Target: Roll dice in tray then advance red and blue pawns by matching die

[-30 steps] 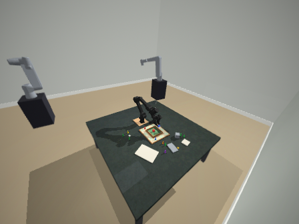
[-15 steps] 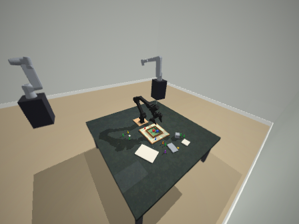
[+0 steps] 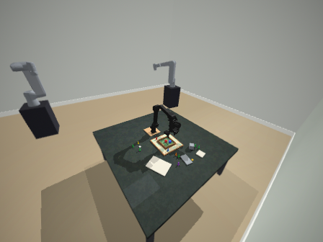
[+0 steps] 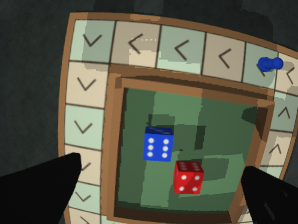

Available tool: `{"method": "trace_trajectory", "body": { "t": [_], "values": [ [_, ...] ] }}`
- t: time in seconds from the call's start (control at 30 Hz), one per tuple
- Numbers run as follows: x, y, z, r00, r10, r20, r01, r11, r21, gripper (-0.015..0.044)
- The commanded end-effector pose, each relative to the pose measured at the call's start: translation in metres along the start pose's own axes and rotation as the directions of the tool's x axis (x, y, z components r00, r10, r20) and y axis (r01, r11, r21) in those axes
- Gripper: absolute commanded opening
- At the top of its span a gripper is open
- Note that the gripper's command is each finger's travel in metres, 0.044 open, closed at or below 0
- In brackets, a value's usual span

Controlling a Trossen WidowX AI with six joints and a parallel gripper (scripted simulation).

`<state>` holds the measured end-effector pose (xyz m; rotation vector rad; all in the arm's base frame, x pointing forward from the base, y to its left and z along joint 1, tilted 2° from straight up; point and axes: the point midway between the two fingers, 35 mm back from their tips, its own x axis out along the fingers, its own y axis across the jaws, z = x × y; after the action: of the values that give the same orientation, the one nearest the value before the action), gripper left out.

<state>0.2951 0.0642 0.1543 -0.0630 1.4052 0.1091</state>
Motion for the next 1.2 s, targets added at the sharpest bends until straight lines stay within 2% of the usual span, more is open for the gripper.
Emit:
{"method": "trace_trajectory", "body": {
  "t": [0.0, 0.03, 0.13, 0.33, 0.43, 0.5, 1.17],
  "values": [
    [0.0, 0.0, 0.0, 1.0, 0.0, 0.0, 0.0, 1.0, 0.0, 0.044],
    [0.0, 0.0, 0.0, 1.0, 0.0, 0.0, 0.0, 1.0, 0.0, 0.044],
    [0.0, -0.022, -0.018, 1.0, -0.009, -0.016, 0.009, 1.0, 0.003, 0.0361],
    [0.008, -0.083, -0.101, 0.997, -0.019, -0.081, 0.02, 1.0, 0.017, 0.0204],
    [0.015, -0.093, -0.145, 0.994, -0.01, -0.108, 0.013, 1.0, 0.025, 0.02],
    [0.018, -0.094, -0.156, 0.993, -0.007, -0.114, 0.01, 1.0, 0.027, 0.02],
    [0.046, -0.097, -0.156, 0.993, -0.007, -0.114, 0.01, 1.0, 0.027, 0.02]
  ]
}}
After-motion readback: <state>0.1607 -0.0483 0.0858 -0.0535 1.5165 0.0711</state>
